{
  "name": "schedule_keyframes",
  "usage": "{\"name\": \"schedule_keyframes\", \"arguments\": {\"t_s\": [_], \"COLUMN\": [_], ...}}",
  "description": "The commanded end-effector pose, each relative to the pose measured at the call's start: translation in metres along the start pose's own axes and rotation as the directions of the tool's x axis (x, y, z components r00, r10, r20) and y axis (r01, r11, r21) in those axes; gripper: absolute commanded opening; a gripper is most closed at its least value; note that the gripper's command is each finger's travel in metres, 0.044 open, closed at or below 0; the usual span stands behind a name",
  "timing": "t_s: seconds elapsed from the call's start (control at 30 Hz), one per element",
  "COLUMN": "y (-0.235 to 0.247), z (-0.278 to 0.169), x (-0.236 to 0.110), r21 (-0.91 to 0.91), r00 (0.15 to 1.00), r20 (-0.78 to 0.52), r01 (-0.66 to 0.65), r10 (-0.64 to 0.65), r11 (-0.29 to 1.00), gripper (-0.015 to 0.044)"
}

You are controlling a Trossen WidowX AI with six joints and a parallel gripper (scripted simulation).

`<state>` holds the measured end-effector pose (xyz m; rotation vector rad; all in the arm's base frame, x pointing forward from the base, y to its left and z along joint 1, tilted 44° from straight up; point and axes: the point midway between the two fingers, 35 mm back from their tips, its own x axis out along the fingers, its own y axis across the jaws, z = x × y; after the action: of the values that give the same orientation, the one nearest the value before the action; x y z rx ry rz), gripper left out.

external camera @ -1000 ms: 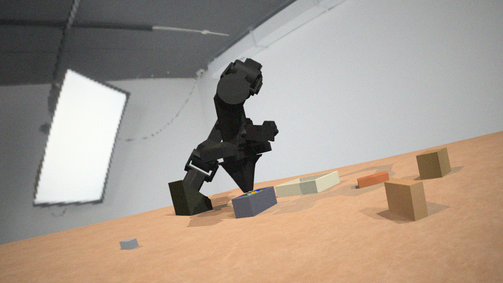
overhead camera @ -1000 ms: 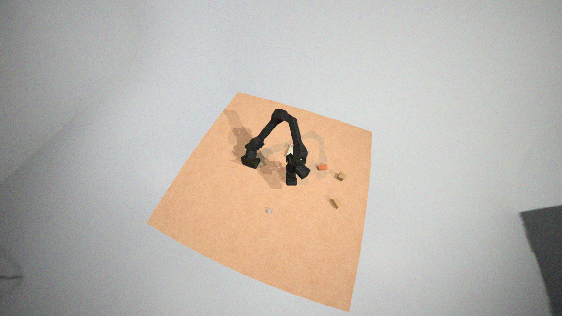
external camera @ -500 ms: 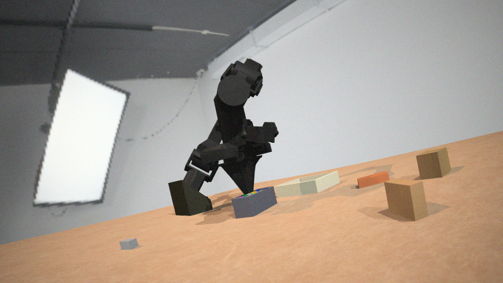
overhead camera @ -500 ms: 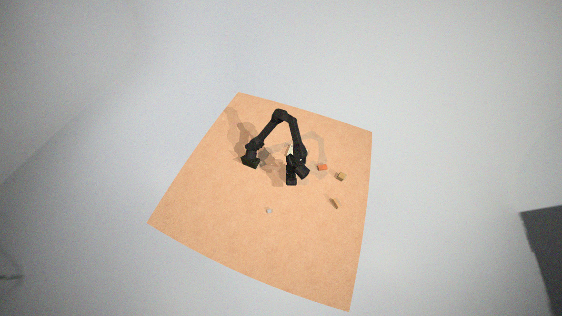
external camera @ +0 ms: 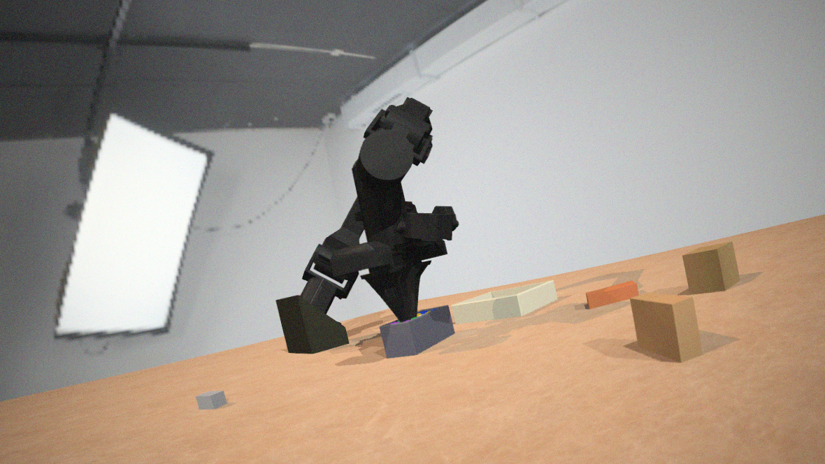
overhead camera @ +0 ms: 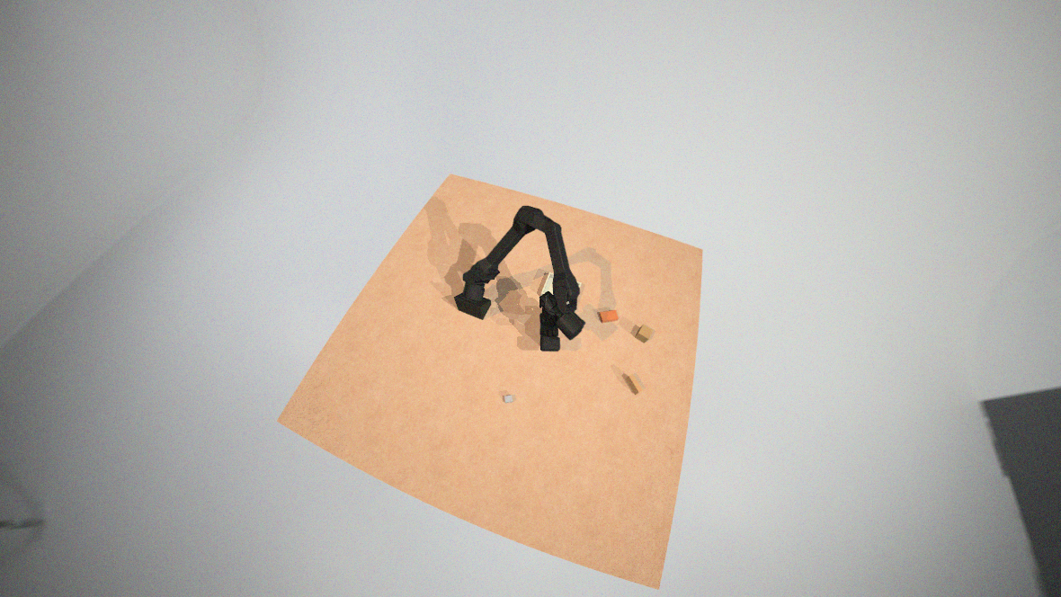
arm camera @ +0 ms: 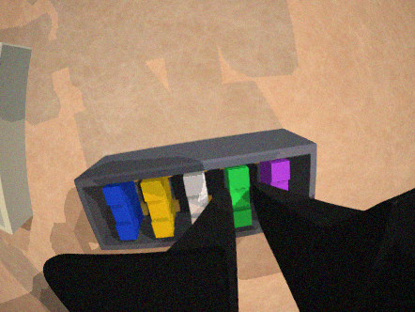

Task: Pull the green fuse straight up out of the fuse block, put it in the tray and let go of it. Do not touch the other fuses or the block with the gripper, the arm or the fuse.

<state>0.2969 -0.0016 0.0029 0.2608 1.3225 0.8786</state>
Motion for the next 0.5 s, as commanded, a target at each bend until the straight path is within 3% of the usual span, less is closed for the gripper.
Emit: {"name": "schedule_keyframes", "arguments": {"t_s": [0.0, 0.2, 0.47], "y": [0.0, 0.0, -0.0002], "z": [0.0002, 0.0002, 0.0003], "x": [-0.0002, -0.0002, -0.0024], "r21": [-0.001, -0.001, 0.0], "r00": [1.0, 1.0, 1.0], "r20": [0.0, 0.0, 0.0], "r01": [0.0, 0.0, 0.0], "r10": [0.0, 0.0, 0.0], "r11": [1.0, 1.0, 1.0], "gripper": [0.0036, 0.0, 0.0]}}
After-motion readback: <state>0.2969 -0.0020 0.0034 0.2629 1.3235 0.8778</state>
